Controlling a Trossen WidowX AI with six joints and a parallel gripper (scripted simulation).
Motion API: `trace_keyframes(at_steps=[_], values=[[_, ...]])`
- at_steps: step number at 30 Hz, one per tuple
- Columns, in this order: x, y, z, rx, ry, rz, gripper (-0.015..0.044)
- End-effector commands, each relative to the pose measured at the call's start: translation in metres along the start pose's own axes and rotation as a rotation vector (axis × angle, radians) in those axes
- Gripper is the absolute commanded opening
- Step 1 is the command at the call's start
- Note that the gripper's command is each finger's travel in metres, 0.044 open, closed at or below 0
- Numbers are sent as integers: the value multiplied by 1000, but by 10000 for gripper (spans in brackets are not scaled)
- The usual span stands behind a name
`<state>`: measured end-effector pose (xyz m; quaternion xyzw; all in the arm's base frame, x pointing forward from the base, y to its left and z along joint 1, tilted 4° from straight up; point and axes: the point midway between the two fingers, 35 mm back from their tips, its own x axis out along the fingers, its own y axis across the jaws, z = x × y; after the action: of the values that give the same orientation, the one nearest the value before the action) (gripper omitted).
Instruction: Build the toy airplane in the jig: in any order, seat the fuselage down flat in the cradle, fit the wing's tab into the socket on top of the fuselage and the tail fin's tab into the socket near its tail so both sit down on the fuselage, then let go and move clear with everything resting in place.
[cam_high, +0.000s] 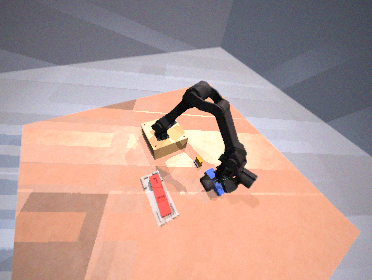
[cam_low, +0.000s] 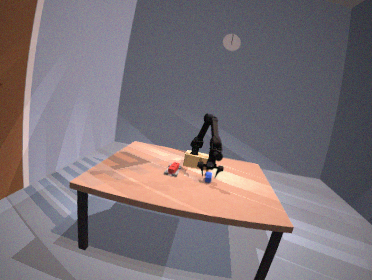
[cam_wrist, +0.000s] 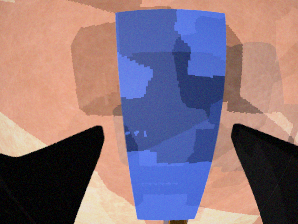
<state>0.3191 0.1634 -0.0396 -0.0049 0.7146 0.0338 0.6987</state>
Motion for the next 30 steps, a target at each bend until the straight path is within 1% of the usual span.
trace_keyframes(at_steps=[1,7,14,20,30], values=[[3,0,0,6,2,1,361],[3,0,0,6,2,1,204],[3,0,0,6,2,1,157],[-3,1,0,10,4,1,0],[-31,2,3,18,8,2,0]])
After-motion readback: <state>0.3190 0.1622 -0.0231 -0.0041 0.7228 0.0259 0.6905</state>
